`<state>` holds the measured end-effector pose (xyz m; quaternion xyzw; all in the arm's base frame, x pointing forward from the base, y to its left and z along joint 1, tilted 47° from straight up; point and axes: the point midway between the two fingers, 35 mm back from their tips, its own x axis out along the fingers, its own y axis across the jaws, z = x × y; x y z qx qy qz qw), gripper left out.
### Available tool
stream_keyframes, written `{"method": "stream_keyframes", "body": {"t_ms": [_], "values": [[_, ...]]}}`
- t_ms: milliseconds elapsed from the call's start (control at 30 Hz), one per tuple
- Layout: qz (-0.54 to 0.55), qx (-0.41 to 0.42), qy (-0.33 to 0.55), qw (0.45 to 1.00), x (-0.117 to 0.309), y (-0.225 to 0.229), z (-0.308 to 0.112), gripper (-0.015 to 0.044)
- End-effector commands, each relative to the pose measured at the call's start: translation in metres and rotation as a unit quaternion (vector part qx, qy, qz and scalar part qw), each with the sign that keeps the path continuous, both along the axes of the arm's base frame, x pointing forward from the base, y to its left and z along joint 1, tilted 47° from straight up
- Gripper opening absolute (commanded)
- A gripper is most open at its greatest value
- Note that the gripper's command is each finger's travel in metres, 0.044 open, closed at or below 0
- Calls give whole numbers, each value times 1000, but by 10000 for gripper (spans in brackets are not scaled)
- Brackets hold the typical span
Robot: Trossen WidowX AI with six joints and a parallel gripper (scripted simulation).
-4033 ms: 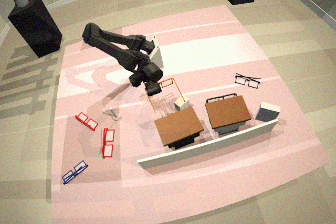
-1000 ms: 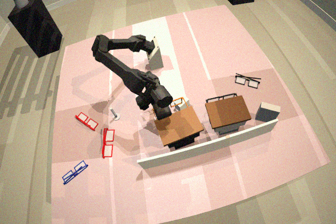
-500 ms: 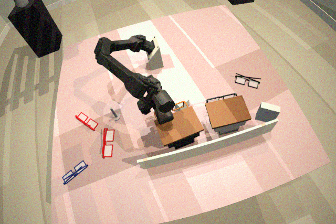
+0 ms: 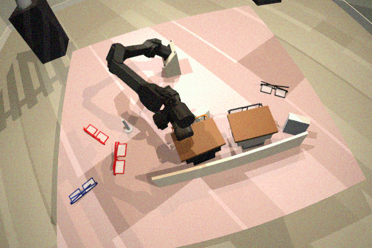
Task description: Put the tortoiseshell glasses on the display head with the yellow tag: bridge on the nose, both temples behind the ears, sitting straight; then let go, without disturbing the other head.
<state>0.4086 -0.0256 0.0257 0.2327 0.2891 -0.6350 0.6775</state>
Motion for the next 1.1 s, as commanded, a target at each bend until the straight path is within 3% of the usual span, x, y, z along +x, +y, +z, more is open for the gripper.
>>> {"method": "stream_keyframes", "body": {"t_ms": [0,800,933,1067], "values": [[1,-3,2,1000,0,-1,-2,0],[1,-3,2,1000,0,-6,-6,0],[-1,-1,1,1000,0,-5,-5,105],[-1,-1,1,1000,0,-5,-5,107]]}}
